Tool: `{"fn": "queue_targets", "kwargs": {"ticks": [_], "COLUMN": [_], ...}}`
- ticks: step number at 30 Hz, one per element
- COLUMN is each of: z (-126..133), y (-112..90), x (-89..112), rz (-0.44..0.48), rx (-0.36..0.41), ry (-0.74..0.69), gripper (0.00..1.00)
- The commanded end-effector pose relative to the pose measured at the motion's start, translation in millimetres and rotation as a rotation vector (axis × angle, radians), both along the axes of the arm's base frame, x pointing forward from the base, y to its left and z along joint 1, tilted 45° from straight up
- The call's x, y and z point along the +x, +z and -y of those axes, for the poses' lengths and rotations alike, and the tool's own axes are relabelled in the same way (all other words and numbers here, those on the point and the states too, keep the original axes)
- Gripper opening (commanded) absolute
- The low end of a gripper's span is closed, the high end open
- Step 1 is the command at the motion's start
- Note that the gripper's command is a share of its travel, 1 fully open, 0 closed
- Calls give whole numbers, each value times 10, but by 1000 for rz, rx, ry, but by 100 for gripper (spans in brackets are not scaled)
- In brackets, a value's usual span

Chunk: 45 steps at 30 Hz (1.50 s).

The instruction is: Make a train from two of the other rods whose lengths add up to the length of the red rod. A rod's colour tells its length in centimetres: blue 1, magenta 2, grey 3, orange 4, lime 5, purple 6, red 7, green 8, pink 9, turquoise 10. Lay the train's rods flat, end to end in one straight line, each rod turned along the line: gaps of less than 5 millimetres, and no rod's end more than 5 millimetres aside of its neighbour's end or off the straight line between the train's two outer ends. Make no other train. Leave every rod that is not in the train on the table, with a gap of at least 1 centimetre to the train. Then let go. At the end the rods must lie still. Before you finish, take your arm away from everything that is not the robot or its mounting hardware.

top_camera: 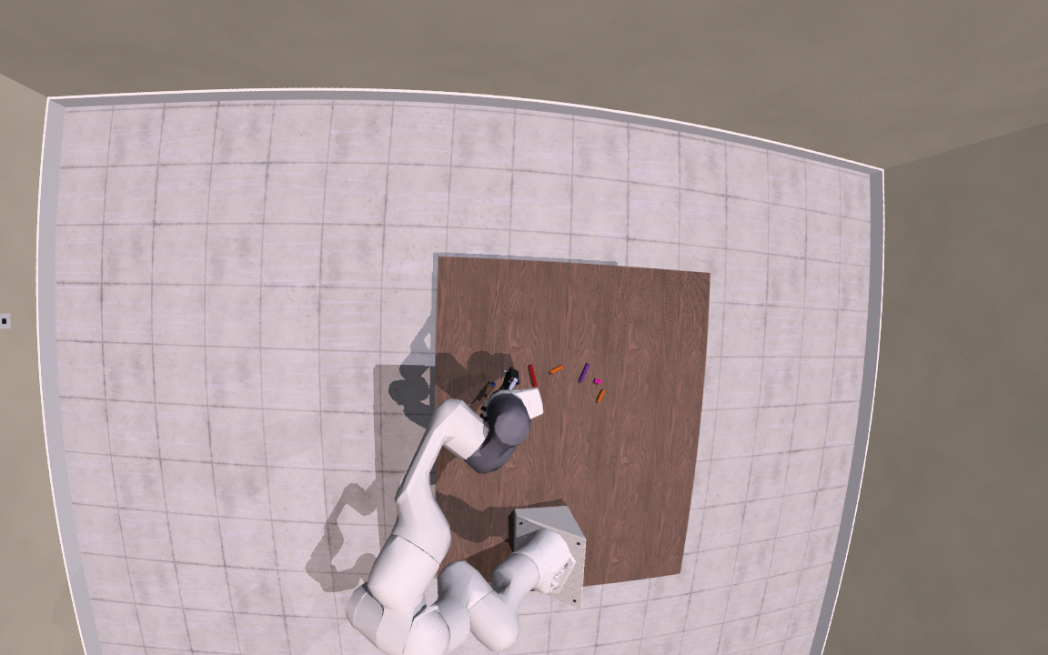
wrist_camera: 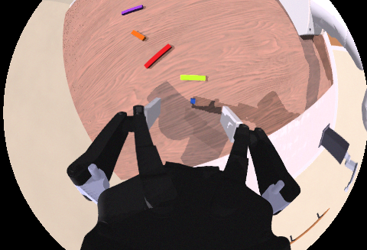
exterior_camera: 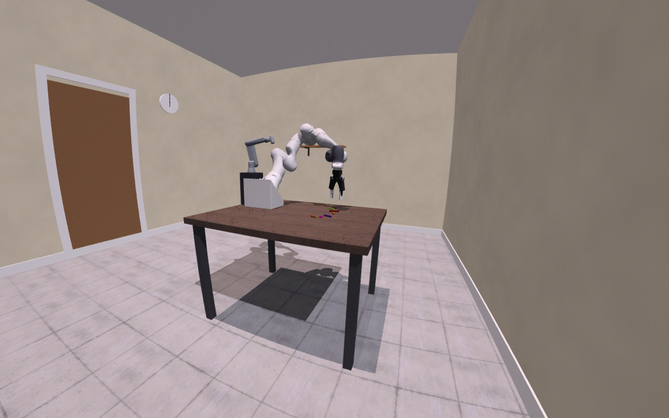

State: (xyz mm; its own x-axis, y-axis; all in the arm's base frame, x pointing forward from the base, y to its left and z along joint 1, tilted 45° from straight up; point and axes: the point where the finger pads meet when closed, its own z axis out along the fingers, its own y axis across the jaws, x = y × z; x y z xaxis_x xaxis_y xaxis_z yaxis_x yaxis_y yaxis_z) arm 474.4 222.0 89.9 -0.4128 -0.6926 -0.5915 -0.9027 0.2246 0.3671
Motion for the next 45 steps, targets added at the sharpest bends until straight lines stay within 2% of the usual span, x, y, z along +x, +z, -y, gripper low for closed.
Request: {"fn": "queue_targets", "kwargs": {"ticks": [1,45], "z": [5,-39], "y": [7,-34], "x": [-18,-26], "rz": [36,36], "rx": [16,20], "ry": [34,33], "gripper": [15,15]}}
